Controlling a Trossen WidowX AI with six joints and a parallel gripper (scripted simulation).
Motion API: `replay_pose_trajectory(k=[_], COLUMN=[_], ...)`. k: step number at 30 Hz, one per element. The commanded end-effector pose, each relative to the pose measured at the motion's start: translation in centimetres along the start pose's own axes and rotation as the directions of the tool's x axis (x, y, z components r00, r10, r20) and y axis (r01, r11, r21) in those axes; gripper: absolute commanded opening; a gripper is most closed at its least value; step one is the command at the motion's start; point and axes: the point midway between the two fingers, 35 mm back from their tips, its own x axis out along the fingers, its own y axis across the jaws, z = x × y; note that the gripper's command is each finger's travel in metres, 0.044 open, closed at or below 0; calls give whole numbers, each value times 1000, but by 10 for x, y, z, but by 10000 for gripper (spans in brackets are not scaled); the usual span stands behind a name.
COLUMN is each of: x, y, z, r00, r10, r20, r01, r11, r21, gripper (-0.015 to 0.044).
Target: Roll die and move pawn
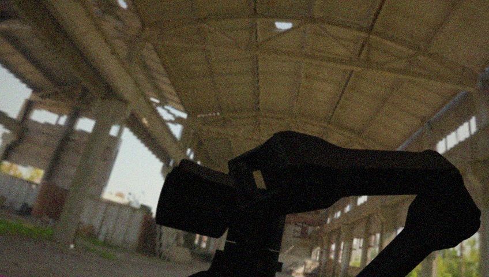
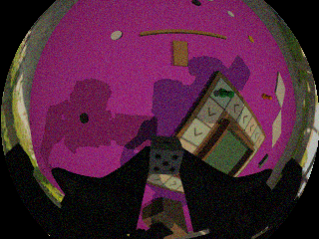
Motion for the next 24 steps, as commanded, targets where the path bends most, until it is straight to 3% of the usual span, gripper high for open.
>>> replay_pose_trajectory(k=[1,7,15,24], x=[-21,-24,-19,-13], y=[4,1,-25,-53], z=[0,-1,-10,-18], r00=[1000,1000,1000,1000], r10=[5,8,14,3], r20=[13,14,14,15], r01=[-5,-8,-17,-11], r11=[1000,1000,960,828], r21=[-8,28,280,561], gripper=[0,0,0,0])
